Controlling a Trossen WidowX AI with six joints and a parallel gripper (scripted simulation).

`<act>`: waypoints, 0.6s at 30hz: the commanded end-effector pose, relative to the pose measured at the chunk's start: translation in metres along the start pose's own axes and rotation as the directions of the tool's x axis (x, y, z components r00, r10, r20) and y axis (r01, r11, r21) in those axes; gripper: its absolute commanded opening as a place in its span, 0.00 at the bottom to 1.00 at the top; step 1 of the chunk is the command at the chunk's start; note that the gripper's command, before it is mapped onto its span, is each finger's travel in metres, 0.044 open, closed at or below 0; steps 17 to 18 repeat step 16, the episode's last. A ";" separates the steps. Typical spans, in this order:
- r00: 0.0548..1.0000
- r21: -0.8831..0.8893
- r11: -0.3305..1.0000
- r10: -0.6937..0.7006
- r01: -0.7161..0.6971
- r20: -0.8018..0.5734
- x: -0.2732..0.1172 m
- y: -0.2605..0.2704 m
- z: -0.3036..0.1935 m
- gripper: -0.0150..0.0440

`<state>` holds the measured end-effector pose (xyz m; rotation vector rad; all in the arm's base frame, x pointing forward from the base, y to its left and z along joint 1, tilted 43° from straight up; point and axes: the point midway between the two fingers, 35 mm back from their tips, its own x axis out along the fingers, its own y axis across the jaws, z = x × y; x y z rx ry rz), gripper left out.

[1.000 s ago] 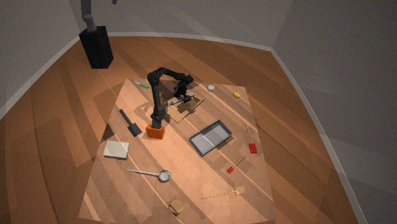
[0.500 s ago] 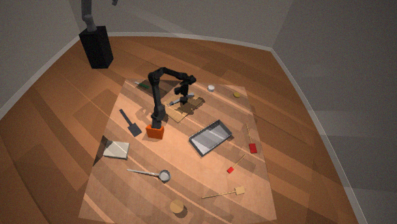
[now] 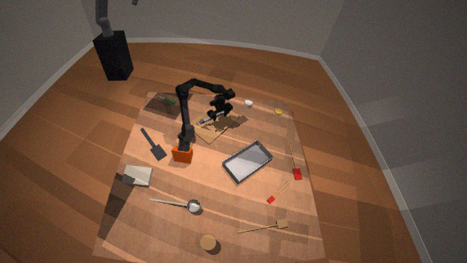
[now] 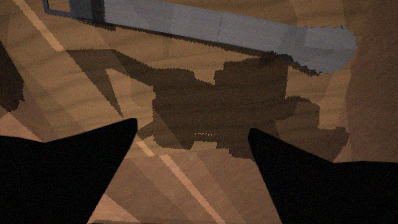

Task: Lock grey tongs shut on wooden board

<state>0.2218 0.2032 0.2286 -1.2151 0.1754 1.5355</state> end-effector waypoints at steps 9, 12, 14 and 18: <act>1.000 0.999 0.041 0.020 0.003 -0.004 -0.033 -0.013 -0.051 1.00; 1.000 0.990 -0.144 0.021 0.004 -0.001 -0.038 -0.014 -0.056 1.00; 1.000 0.964 -0.264 0.022 0.005 0.001 -0.040 -0.014 -0.060 1.00; 1.000 0.925 -0.379 0.021 0.005 0.003 -0.043 -0.015 -0.063 1.00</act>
